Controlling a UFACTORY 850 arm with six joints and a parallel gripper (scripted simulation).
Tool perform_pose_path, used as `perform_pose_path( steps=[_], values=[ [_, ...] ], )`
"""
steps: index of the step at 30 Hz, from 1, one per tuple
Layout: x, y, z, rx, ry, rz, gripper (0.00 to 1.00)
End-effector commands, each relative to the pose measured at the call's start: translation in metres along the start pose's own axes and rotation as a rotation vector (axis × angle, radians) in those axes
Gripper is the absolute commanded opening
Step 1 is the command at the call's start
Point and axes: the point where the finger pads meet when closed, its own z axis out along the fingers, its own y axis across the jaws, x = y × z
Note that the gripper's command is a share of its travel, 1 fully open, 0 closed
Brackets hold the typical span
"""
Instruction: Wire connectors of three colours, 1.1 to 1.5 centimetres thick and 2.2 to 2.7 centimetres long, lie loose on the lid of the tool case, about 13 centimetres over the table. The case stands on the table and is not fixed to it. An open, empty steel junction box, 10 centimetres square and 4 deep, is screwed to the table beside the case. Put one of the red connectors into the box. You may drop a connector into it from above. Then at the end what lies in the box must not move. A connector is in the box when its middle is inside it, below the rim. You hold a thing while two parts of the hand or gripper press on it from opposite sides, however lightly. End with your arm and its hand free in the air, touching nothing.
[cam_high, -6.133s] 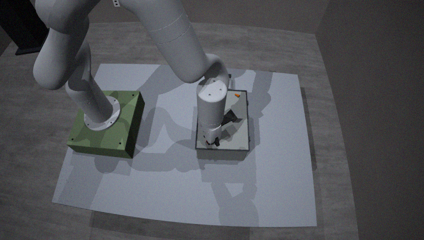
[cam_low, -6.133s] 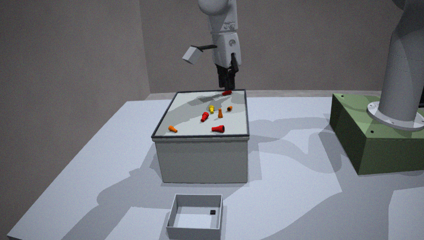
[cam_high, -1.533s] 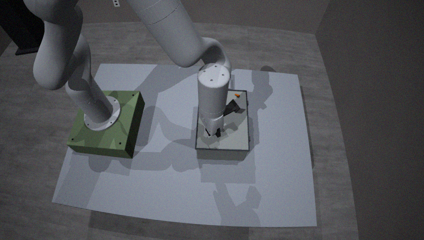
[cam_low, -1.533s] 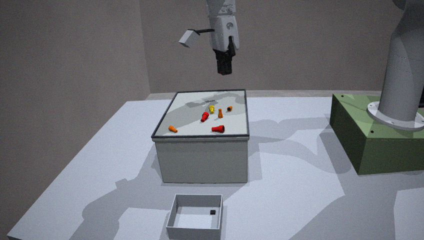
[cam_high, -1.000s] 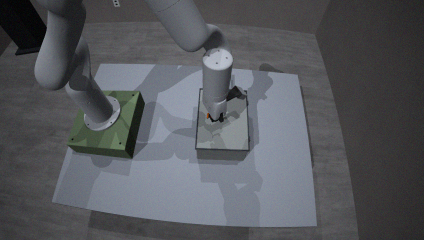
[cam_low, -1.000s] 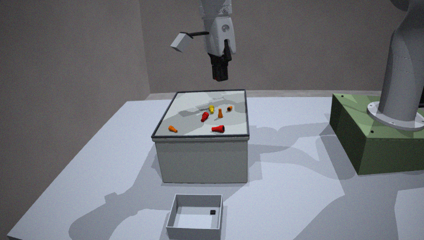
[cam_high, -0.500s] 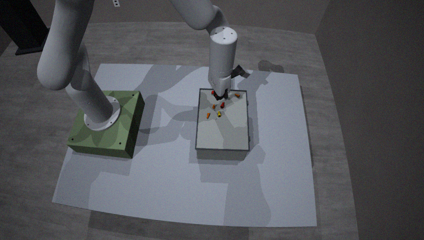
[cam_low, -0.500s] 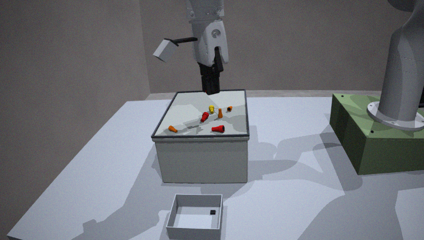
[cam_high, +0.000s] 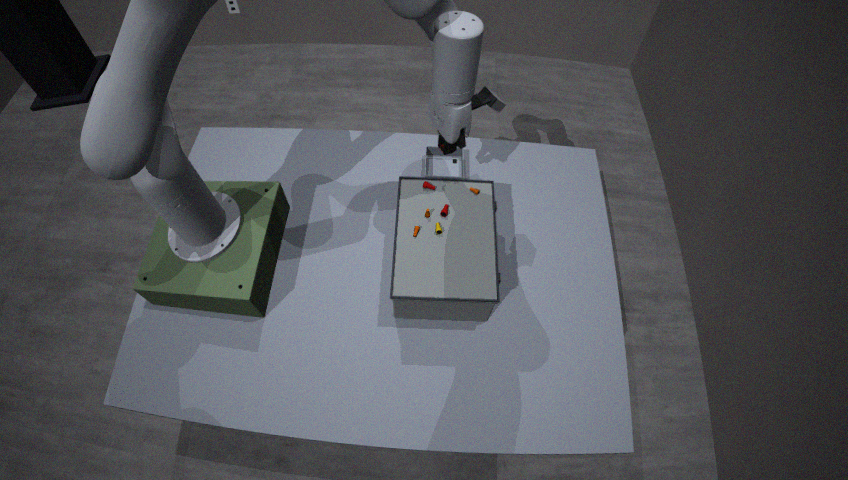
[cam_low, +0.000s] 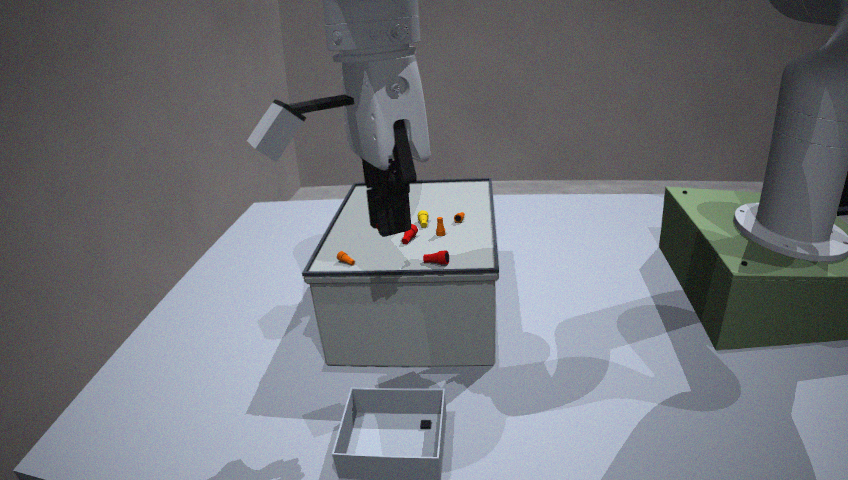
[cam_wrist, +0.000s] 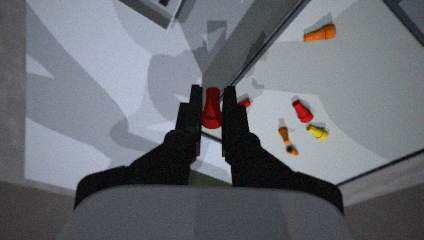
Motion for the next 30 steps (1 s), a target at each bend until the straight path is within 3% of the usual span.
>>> perform_pose_path(
  steps=[1, 16, 30],
  values=[
    [0.031, -0.032, 0.0, -0.004, -0.002, 0.002, 0.02],
    [0.067, -0.075, 0.0, -0.004, -0.002, 0.002, 0.02],
    [0.073, -0.083, 0.0, -0.004, -0.002, 0.002, 0.02]
  ],
)
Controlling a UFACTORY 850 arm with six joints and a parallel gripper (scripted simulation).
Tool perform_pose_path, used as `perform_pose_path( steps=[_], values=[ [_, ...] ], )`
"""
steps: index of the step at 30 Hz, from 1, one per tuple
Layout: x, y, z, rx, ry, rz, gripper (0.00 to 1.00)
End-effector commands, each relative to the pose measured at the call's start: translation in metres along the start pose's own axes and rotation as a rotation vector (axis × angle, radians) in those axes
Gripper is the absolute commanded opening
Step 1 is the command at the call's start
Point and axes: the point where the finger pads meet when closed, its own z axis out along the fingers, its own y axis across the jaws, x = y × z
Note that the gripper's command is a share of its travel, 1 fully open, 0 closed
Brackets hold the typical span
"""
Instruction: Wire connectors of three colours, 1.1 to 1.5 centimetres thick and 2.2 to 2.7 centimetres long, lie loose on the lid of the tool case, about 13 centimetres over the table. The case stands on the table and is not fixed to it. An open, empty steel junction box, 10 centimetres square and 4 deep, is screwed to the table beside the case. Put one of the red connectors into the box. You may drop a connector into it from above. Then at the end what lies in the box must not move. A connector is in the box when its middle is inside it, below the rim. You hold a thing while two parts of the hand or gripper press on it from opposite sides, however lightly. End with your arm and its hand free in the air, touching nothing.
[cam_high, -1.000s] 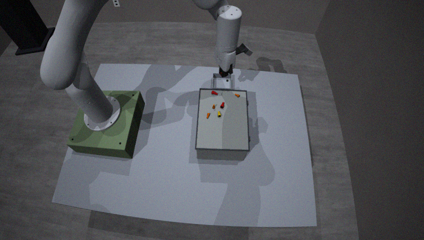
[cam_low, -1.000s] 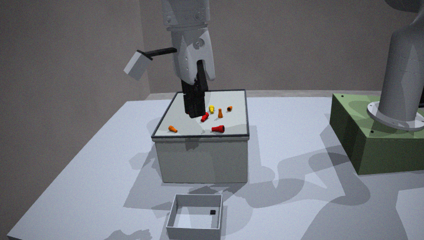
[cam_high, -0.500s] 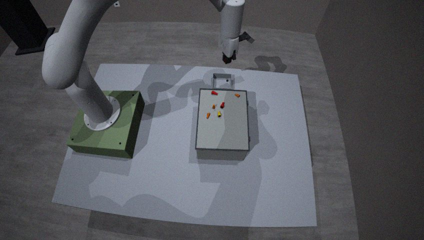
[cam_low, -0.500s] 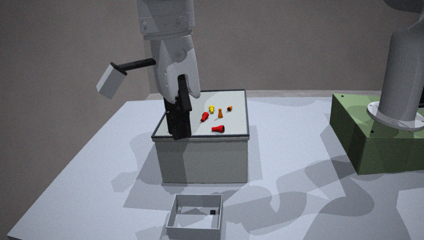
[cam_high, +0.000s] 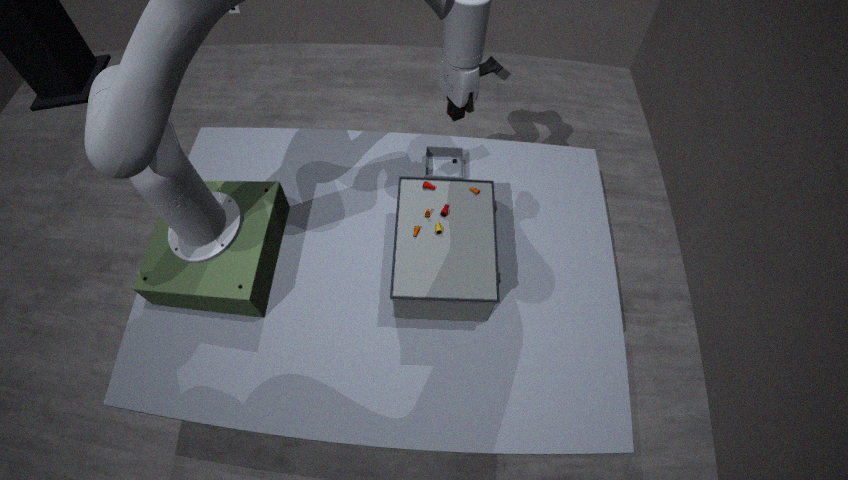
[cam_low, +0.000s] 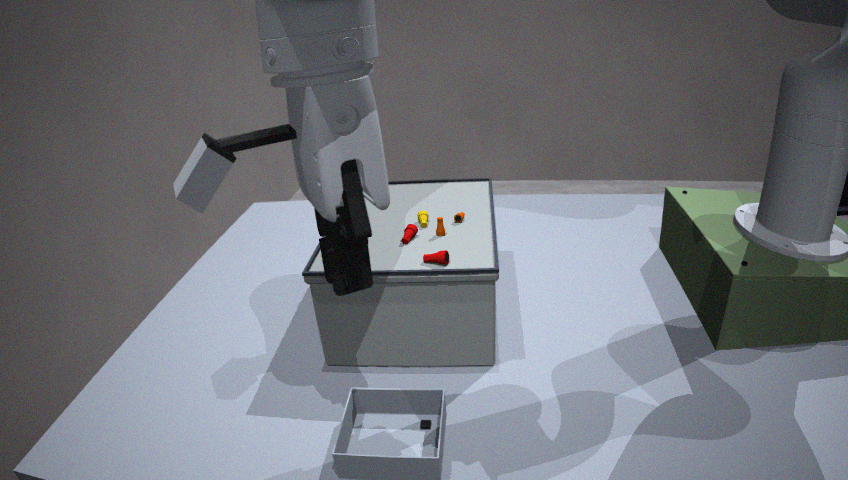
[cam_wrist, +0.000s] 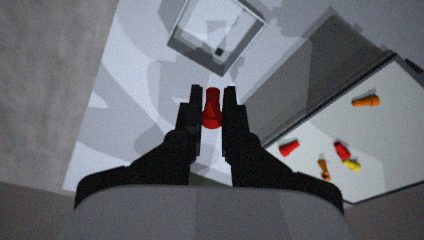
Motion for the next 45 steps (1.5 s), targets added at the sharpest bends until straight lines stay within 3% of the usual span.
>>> perform_pose_path(
  steps=[1, 12, 17, 27, 29, 38, 45],
  values=[
    [0.002, -0.001, -0.001, 0.0, 0.002, 0.0, 0.02],
    [0.002, -0.001, 0.0, 0.0, 0.002, 0.0, 0.02],
    [0.002, -0.001, 0.013, 0.0, 0.002, 0.0, 0.02],
    [0.002, -0.001, 0.089, 0.0, 0.002, 0.0, 0.02],
    [0.002, -0.001, 0.089, 0.0, 0.002, 0.0, 0.02],
    [0.002, -0.001, 0.162, 0.0, 0.002, 0.0, 0.02],
    [0.002, -0.001, 0.187, 0.0, 0.002, 0.0, 0.02]
  ],
)
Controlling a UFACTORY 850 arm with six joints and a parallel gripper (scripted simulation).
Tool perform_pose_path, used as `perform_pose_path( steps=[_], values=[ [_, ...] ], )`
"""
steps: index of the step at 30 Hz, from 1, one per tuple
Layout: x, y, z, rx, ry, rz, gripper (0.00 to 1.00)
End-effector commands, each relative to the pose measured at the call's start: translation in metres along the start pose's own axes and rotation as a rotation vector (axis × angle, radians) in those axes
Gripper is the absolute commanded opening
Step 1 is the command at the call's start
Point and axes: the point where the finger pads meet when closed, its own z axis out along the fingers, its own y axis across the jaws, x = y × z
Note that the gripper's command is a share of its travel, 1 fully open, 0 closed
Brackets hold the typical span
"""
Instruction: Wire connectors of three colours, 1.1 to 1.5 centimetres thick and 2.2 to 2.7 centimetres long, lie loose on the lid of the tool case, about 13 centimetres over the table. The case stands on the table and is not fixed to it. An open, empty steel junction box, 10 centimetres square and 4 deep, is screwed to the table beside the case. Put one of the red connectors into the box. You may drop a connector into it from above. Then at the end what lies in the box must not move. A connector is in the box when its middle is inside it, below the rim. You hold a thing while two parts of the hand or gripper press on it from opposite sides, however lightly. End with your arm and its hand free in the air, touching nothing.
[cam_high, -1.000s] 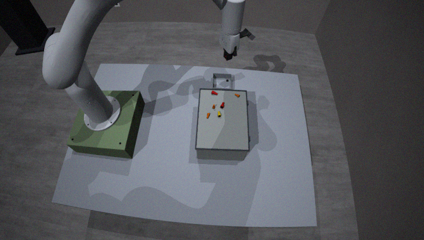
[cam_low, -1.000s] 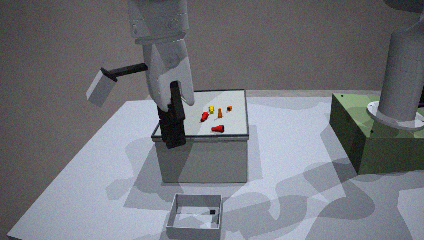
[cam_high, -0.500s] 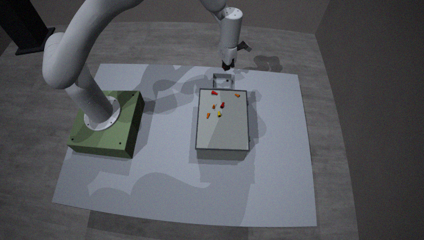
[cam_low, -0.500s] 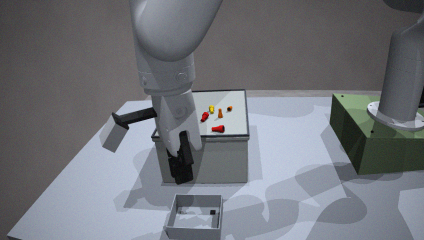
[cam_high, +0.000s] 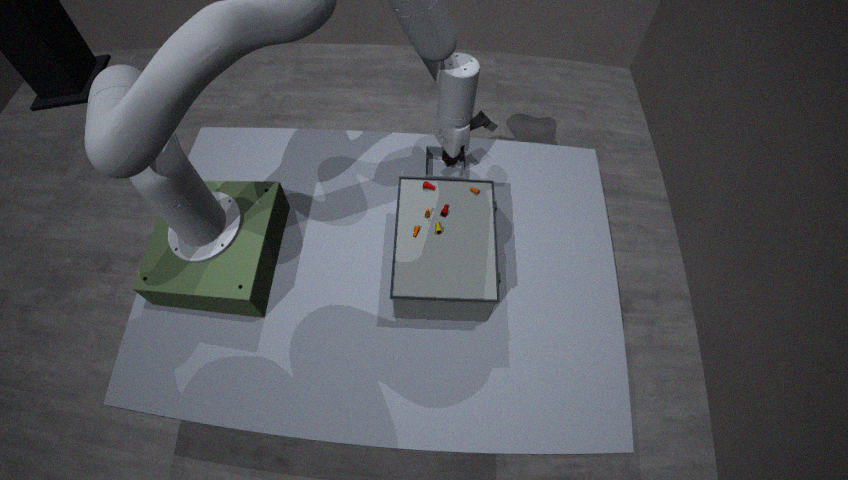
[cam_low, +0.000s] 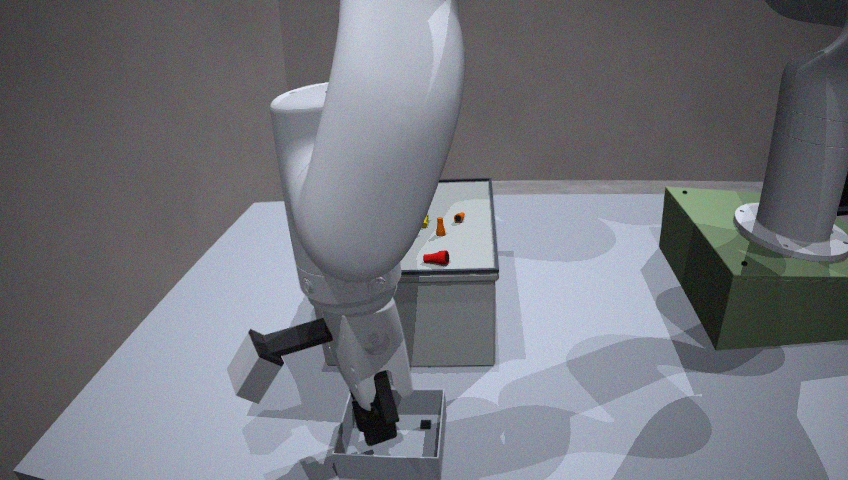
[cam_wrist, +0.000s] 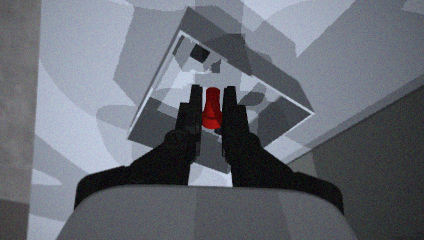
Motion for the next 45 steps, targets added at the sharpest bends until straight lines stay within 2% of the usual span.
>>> perform_pose_path(
  steps=[1, 13, 14, 45],
  values=[
    [0.0035, 0.0003, 0.0127, 0.0, 0.003, 0.0, 0.02],
    [0.0035, 0.0003, 0.0176, 0.0, 0.003, 0.0, 0.02],
    [0.0035, 0.0003, 0.0176, 0.0, 0.003, 0.0, 0.3],
    [0.0035, 0.0003, 0.0176, 0.0, 0.003, 0.0, 0.3]
  ],
)
